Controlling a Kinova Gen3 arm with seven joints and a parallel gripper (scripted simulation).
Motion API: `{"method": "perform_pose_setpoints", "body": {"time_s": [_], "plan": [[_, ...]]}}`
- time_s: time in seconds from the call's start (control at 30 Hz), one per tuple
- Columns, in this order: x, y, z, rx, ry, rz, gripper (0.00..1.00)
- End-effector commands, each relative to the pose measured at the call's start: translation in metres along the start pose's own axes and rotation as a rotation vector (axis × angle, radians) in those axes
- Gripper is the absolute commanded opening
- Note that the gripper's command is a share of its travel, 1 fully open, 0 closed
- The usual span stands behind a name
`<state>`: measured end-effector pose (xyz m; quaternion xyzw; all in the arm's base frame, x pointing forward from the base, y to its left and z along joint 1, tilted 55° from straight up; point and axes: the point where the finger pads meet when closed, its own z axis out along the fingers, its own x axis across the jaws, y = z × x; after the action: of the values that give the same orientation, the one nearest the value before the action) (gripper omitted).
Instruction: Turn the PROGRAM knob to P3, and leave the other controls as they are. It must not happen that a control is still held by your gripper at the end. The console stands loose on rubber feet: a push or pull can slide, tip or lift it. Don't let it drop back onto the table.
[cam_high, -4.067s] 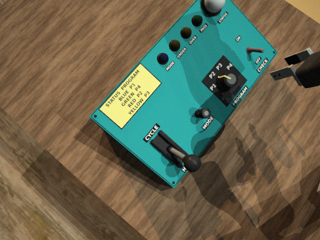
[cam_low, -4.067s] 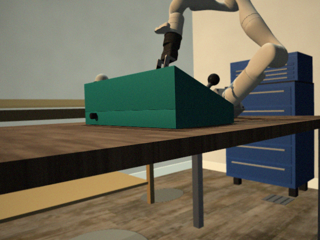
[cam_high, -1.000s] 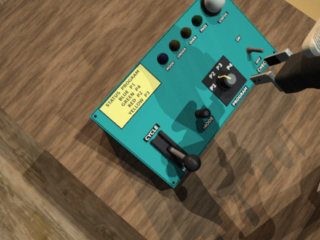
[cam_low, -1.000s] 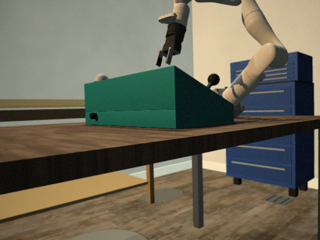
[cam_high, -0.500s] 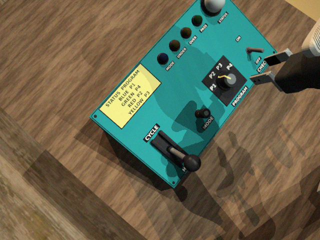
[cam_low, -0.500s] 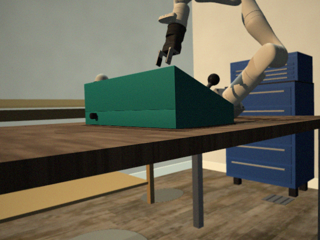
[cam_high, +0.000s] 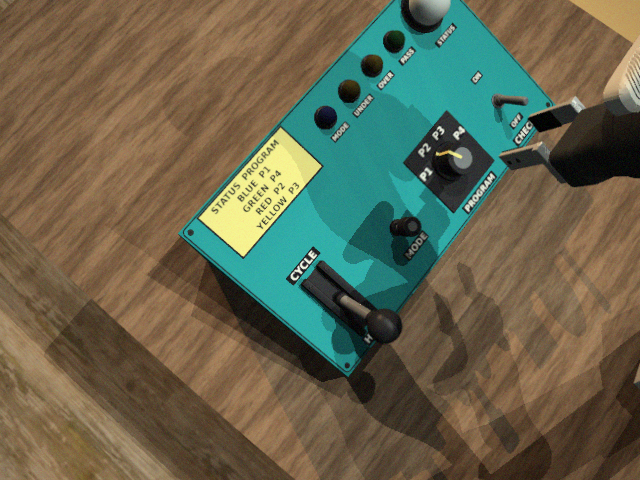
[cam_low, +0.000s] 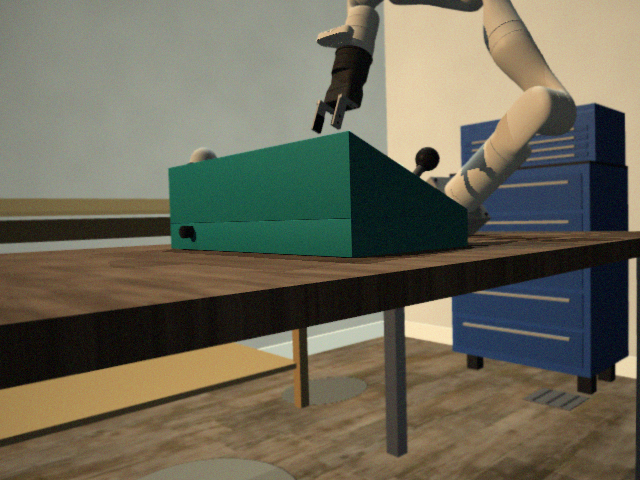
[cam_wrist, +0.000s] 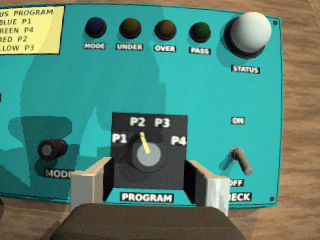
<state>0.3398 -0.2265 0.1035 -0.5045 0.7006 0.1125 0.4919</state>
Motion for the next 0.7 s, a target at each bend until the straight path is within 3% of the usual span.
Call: {"method": "perform_pose_setpoints", "body": {"time_s": [0.0, 0.67], "plan": [[0.000, -0.001, -0.001, 0.001, 0.001, 0.000, 1.00], [-0.005, 0.018, 0.000, 0.001, 0.001, 0.000, 1.00]]}}
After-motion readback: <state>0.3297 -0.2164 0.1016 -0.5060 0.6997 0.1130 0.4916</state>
